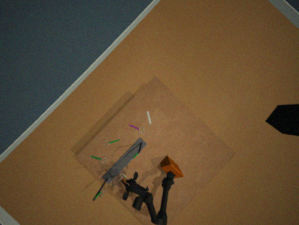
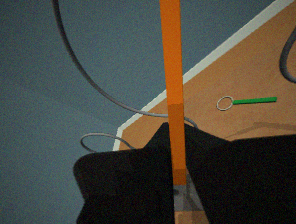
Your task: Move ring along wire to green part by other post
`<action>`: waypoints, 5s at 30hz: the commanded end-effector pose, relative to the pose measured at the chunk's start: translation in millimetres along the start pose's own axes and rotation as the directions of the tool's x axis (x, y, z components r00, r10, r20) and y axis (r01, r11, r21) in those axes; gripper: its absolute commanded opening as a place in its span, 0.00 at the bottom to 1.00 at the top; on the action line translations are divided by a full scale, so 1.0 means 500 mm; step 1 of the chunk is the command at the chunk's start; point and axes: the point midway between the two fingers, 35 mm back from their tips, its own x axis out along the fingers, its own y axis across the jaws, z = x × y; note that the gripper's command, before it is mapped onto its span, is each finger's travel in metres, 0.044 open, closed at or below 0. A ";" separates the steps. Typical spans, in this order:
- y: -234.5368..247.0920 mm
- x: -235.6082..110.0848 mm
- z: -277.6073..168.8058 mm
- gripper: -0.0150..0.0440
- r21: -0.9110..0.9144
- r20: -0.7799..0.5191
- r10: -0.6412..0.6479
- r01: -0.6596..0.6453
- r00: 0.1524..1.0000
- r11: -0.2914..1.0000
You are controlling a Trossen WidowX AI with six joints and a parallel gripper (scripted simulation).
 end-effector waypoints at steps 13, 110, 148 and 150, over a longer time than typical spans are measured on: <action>0.011 0.001 0.001 0.00 0.175 0.036 0.094 -0.098 0.995 0.980; 0.065 -0.015 0.040 0.00 0.814 0.452 0.391 -0.550 0.802 0.186; 0.029 0.044 -0.077 0.00 0.752 0.329 0.382 -0.485 0.864 0.448; 0.021 0.049 -0.088 0.00 0.735 0.309 0.376 -0.470 0.874 0.489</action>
